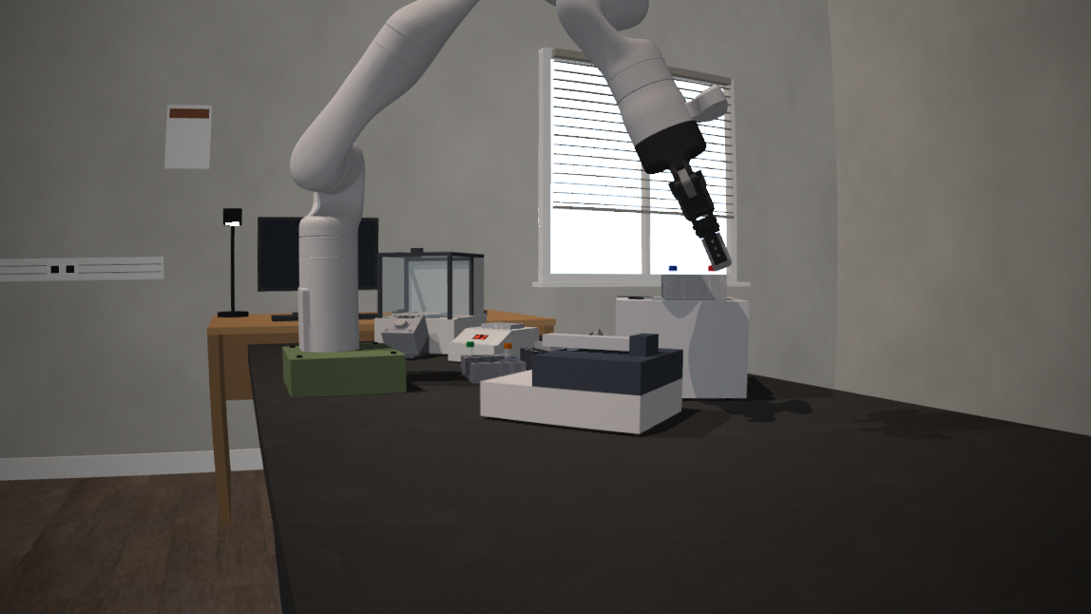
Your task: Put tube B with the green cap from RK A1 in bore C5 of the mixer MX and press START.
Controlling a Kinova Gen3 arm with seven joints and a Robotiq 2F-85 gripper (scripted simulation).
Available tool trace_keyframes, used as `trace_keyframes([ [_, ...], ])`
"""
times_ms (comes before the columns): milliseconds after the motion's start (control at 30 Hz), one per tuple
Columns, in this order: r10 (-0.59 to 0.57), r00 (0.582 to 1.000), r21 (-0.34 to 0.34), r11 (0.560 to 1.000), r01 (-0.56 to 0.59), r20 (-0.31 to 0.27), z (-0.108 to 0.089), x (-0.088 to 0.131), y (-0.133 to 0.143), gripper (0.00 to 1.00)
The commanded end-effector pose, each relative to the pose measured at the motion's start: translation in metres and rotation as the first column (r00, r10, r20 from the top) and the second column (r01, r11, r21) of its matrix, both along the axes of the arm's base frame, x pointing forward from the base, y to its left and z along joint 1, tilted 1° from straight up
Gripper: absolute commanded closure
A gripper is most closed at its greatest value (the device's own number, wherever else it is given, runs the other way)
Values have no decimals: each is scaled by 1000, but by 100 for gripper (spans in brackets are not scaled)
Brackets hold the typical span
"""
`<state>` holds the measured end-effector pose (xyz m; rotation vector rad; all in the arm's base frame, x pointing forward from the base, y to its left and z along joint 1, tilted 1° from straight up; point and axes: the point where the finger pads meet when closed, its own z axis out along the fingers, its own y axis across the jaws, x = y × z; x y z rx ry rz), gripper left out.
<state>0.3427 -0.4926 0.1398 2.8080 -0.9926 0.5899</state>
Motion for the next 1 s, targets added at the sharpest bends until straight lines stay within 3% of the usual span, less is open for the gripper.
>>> trace_keyframes([
  [0, -24, 1000, 3, 1000, 24, 2, 2, 0, 5, 58],
  [967, -285, 959, 59, 957, 284, 10, 15, -7, 58, 58],
])
